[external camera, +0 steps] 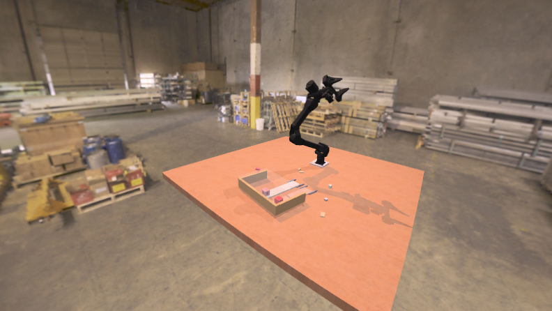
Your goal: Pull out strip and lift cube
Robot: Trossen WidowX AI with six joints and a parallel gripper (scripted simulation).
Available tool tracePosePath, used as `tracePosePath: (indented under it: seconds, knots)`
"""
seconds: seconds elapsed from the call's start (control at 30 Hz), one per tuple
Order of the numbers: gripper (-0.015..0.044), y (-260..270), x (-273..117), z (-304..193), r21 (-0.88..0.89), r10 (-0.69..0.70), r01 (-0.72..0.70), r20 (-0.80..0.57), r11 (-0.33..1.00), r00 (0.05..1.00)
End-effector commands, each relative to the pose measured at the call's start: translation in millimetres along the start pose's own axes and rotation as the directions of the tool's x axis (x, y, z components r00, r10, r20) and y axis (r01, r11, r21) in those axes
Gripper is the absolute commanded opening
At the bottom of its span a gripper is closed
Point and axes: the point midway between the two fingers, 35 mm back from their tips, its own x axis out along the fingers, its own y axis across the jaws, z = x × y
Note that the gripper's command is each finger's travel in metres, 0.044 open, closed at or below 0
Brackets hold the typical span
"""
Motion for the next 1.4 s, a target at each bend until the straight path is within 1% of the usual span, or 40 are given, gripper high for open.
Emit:
tracePosePath:
  seconds: [0.0, 0.03, 0.13, 0.3, 0.47, 0.63, 0.8, 0.97, 1.17, 1.37]
  knots:
    - [0.04, -0.5, 0.0, -0.3, -0.012, 0.003, -0.003, 0.003, 1.0, 1.0]
    - [0.04, -2.0, 0.0, -1.2, -0.047, 0.011, -0.011, 0.01, 0.999, 1.0]
    - [0.04, -11.3, 1.7, -4.2, -0.247, 0.055, -0.04, 0.056, 0.968, 0.997]
    - [0.04, -28.6, 11.1, 0.7, -0.564, 0.124, -0.021, 0.145, 0.825, 0.982]
    - [0.04, -44.1, 24.6, 20.6, -0.789, 0.182, 0.091, 0.25, 0.608, 0.951]
    - [0.04, -53.0, 36.9, 54.8, -0.891, 0.235, 0.271, 0.37, 0.364, 0.899]
    - [0.04, -53.4, 42.2, 100.6, -0.866, 0.287, 0.481, 0.499, 0.134, 0.818]
    - [0.04, -45.4, 35.4, 153.6, -0.733, 0.335, 0.678, 0.627, -0.051, 0.703]
    - [0.04, -25.6, 7.9, 215.8, -0.508, 0.389, 0.844, 0.752, -0.172, 0.532]
    - [0.04, -4.9, -43.0, 273.4, -0.234, 0.41, 0.941, 0.854, -0.246, 0.32]
